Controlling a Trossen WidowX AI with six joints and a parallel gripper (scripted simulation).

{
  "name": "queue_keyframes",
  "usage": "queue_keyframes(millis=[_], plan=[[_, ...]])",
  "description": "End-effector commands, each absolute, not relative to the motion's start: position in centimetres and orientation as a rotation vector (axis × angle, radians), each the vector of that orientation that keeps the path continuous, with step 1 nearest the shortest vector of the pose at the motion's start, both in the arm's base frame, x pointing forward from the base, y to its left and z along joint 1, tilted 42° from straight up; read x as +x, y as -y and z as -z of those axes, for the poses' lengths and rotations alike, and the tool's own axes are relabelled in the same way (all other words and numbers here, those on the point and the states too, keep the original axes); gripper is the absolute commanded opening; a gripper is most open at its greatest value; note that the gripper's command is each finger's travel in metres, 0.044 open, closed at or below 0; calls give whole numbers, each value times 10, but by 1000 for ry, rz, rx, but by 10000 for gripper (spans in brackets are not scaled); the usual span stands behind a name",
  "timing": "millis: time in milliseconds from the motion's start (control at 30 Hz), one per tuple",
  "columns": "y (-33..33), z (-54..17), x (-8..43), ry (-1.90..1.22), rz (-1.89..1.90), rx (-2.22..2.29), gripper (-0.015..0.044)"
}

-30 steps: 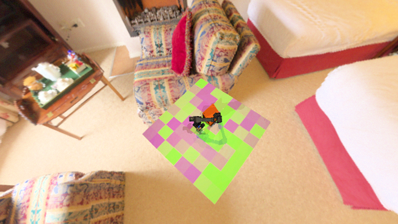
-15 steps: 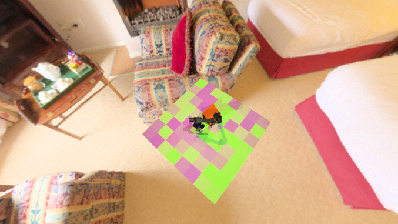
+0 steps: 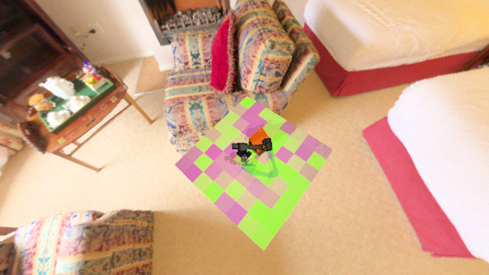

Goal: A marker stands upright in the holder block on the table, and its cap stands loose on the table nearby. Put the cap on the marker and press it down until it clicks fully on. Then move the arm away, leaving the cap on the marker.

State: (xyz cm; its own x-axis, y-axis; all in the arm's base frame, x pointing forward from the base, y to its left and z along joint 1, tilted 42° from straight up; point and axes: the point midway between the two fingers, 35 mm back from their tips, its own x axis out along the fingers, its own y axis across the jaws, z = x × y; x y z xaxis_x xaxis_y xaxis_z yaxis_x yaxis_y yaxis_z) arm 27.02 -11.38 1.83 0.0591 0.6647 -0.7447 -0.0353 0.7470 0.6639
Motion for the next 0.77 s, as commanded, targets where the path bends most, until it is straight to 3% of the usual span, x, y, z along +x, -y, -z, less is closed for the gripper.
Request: queue_keyframes(millis=[0, 167, 733], plan=[[145, -49, 268, -1416, -563, 546, 0], [156, -64, 264, -1417, -564, 547, 0], [156, -64, 264, -1417, -564, 547, 440]])
